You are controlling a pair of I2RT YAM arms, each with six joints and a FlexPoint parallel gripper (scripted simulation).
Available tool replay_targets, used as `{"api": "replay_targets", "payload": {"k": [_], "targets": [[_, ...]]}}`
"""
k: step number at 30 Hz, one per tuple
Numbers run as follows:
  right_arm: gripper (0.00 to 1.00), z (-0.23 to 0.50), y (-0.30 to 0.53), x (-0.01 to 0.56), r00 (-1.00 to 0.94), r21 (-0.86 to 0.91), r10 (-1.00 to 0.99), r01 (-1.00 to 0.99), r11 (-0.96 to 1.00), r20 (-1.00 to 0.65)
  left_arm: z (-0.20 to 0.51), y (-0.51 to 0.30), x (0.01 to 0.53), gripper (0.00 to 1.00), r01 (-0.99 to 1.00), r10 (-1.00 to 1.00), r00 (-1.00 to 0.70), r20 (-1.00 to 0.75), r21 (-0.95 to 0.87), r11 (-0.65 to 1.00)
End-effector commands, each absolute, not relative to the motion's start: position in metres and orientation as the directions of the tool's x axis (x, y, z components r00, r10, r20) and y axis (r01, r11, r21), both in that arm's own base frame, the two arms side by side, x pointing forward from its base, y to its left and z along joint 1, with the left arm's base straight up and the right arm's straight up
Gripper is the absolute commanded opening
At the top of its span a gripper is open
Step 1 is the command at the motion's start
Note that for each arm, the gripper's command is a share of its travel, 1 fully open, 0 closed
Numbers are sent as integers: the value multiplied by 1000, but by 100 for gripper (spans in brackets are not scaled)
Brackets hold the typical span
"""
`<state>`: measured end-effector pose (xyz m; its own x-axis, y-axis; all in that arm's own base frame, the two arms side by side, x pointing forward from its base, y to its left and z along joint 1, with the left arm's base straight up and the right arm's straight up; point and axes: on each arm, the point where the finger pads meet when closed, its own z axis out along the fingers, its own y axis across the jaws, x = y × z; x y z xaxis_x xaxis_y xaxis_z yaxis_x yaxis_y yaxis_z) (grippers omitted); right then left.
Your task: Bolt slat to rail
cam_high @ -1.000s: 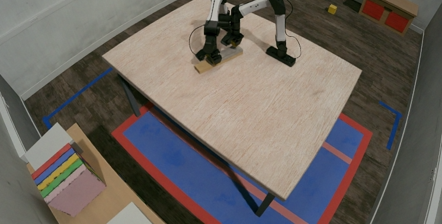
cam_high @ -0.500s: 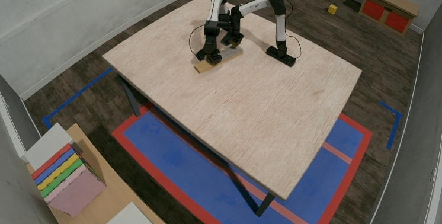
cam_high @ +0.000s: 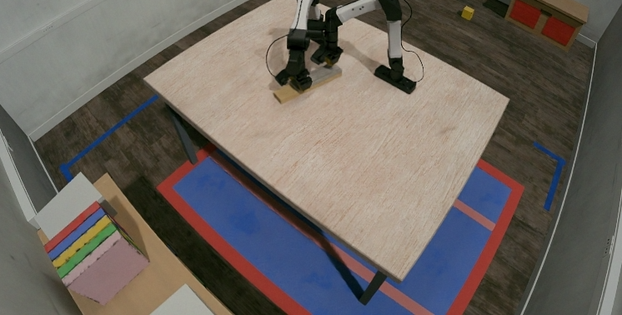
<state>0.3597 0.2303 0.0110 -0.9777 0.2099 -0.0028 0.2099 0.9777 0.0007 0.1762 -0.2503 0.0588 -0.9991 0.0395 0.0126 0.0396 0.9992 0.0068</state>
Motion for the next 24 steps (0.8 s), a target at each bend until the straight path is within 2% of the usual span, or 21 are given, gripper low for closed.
{"api": "replay_targets", "payload": {"k": [1,24], "targets": [[67,18,233,363,-978,16,209,209,978,-19,62,-252,178,11,39,39,-999,4,-3,999],[67,18,233,363,-978,16,209,209,978,-19,62,-252,178,11,39,39,-999,2,-5,999]]}}
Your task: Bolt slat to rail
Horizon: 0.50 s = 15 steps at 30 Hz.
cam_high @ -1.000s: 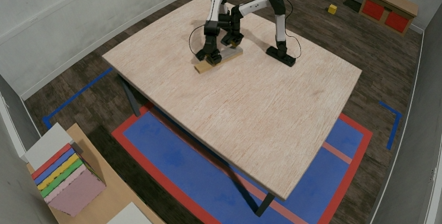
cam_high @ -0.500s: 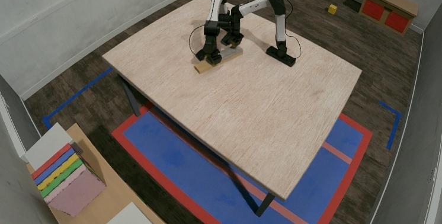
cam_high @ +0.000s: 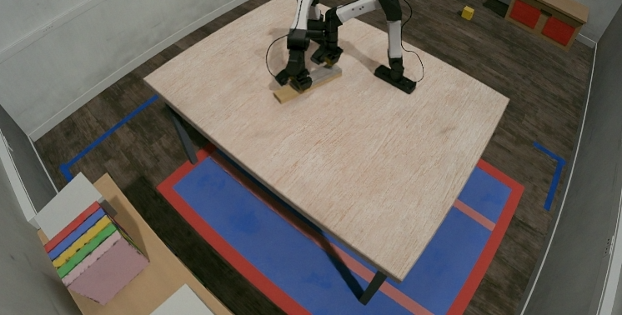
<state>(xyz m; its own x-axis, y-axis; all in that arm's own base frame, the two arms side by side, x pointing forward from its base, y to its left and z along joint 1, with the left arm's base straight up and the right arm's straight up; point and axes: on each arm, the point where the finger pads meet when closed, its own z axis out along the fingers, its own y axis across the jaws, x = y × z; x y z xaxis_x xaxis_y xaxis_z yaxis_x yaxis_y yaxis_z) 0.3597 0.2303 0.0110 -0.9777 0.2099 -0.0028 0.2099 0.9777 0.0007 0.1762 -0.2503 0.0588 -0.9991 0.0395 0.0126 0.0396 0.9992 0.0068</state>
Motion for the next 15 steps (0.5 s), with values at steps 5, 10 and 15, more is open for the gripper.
{"api": "replay_targets", "payload": {"k": [5,10,15], "targets": [[67,18,233,363,-978,16,209,209,978,-19,62,-252,178,11,39,39,-999,3,-4,999],[67,18,233,363,-978,16,209,209,978,-19,63,-253,178,11,39,39,-999,1,-6,999],[67,18,233,363,-978,16,209,209,978,-19,62,-252,178,11,39,39,-999,4,-3,999]]}}
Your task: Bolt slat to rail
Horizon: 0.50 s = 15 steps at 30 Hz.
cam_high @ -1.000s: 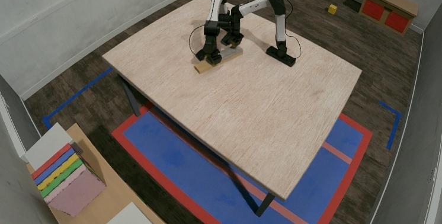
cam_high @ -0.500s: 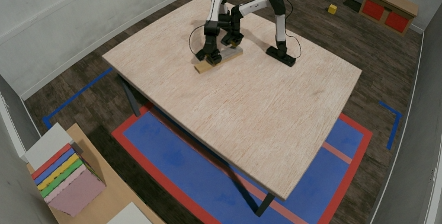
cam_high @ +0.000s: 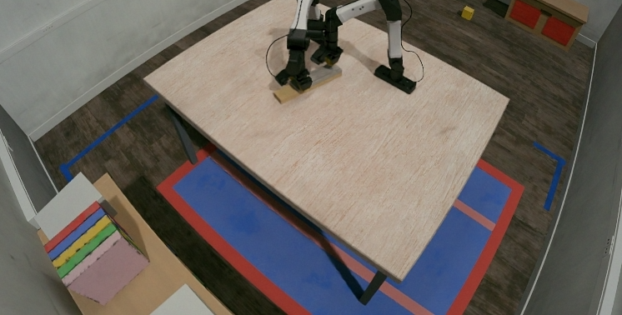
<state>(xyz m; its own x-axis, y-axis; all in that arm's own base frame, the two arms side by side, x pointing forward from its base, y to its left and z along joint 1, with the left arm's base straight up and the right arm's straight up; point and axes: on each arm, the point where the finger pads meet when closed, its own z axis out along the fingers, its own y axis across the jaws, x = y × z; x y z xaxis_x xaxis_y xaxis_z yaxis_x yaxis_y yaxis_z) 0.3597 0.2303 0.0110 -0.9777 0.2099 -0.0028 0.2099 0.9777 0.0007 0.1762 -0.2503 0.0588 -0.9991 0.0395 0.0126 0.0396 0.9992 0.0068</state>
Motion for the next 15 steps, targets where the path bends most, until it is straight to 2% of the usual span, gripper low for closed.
{"api": "replay_targets", "payload": {"k": [1,15], "targets": [[67,18,233,363,-978,16,209,209,978,-19,62,-252,178,11,39,39,-999,3,-4,999],[67,18,233,363,-978,16,209,209,978,-19,62,-252,178,11,39,39,-999,5,-3,999]]}}
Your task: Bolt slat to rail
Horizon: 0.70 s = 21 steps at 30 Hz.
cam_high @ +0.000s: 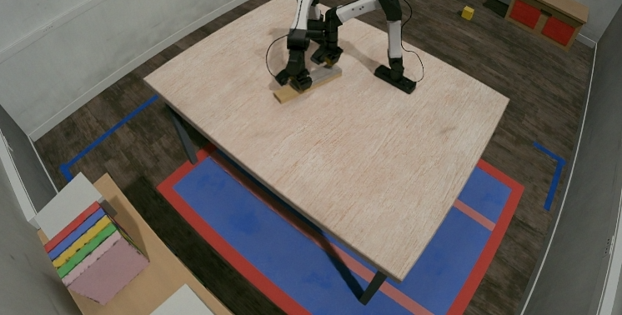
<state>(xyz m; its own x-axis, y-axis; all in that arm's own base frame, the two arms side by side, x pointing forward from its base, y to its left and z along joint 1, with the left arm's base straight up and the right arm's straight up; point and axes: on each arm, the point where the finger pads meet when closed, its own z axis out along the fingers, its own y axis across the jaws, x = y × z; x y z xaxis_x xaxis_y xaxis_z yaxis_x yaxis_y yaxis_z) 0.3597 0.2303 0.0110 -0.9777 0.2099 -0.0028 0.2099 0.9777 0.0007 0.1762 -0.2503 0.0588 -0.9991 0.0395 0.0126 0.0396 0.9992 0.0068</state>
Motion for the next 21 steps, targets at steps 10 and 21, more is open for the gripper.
{"api": "replay_targets", "payload": {"k": [10,21], "targets": [[67,18,233,363,-978,16,209,209,978,-19,62,-252,178,11,39,39,-999,4,-3,999],[67,18,233,363,-978,16,209,209,978,-19,62,-252,178,11,39,39,-999,2,-5,999]]}}
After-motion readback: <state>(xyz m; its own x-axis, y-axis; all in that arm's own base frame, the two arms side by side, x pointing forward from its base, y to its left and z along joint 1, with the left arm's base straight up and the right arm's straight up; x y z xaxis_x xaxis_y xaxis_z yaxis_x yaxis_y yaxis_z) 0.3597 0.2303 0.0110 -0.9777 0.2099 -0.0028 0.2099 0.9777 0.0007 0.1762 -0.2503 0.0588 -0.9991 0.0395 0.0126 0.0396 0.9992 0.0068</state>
